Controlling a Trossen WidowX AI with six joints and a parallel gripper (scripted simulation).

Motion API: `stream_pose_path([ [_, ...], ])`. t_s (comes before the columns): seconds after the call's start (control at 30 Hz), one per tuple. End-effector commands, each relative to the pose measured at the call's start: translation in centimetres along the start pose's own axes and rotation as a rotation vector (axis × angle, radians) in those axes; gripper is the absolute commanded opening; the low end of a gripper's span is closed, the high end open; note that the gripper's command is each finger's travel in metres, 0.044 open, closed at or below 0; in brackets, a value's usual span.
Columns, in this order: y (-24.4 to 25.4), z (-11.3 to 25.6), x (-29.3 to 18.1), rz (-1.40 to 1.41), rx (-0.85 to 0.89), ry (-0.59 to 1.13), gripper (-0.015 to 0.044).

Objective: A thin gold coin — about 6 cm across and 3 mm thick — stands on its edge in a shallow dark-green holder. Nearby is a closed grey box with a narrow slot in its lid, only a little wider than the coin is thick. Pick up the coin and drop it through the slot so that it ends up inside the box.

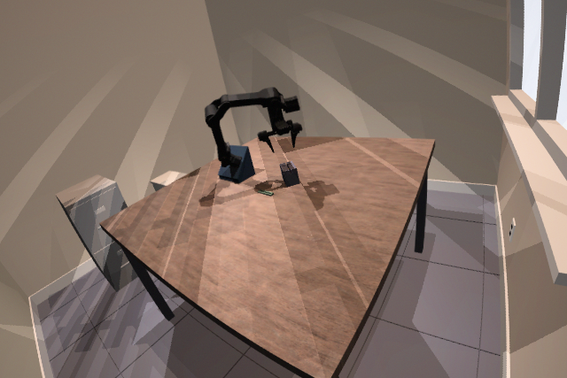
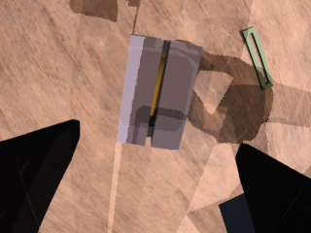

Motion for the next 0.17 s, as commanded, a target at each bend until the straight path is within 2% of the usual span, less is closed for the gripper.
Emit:
stream_pose_path([
  [0.0,-0.15,-0.03,0.15,-0.008,-0.006,0.011,0.0440],
  [0.13,-0.15,-0.03,0.15,-0.008,-0.006,0.011,0.0440],
])
Point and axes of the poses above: the point midway between the two fingers, 35 mm back from their tips, its own z axis back along the fingers, its own y axis across the jaws, x = y × z, the point moved 7 cm from there along z, back along the fingers, and after that the axes turned 14 degrees about z, right-handed, at the moved point
